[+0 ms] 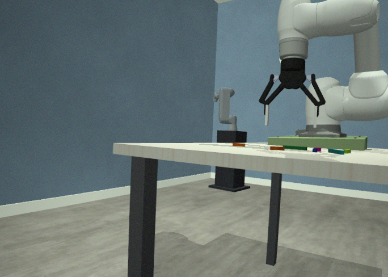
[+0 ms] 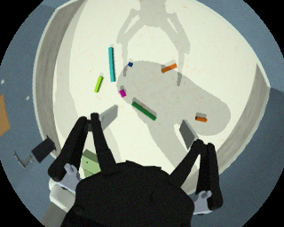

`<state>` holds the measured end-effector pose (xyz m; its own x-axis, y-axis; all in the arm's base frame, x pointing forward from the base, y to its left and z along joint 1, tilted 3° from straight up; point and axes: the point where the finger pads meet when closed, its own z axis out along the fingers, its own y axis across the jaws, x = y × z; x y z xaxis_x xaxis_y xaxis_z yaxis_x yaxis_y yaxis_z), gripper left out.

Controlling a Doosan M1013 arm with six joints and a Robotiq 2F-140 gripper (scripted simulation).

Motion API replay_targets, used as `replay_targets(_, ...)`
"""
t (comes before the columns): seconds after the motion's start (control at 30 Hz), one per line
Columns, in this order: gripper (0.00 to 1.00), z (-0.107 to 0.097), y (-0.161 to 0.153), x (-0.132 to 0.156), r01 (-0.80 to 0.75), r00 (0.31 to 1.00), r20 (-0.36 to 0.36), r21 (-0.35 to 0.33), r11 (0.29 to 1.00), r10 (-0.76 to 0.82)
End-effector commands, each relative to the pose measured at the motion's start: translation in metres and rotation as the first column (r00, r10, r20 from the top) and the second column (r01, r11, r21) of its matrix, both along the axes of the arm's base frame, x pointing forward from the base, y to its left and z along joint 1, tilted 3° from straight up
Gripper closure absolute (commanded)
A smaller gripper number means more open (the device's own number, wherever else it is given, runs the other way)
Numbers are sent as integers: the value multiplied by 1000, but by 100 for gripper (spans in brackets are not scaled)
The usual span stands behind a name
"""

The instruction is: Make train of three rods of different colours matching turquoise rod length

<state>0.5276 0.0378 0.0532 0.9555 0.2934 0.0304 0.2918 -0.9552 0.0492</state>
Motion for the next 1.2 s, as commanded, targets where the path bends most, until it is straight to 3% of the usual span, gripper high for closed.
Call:
replay_targets(0.0,0,0,1,8,-167,986,-7,4,986,167)
replay_targets(0.13,0,1,2,12,-237,971,-10,1,971,237)
replay_targets(0.17,0,1,2,17,-332,943,-13,-2,943,332)
replay_targets(0.4,0,1,4,30,-541,841,-24,-8,841,541)
replay_targets(1.17,0,1,4,30,-552,833,-24,-8,834,552)
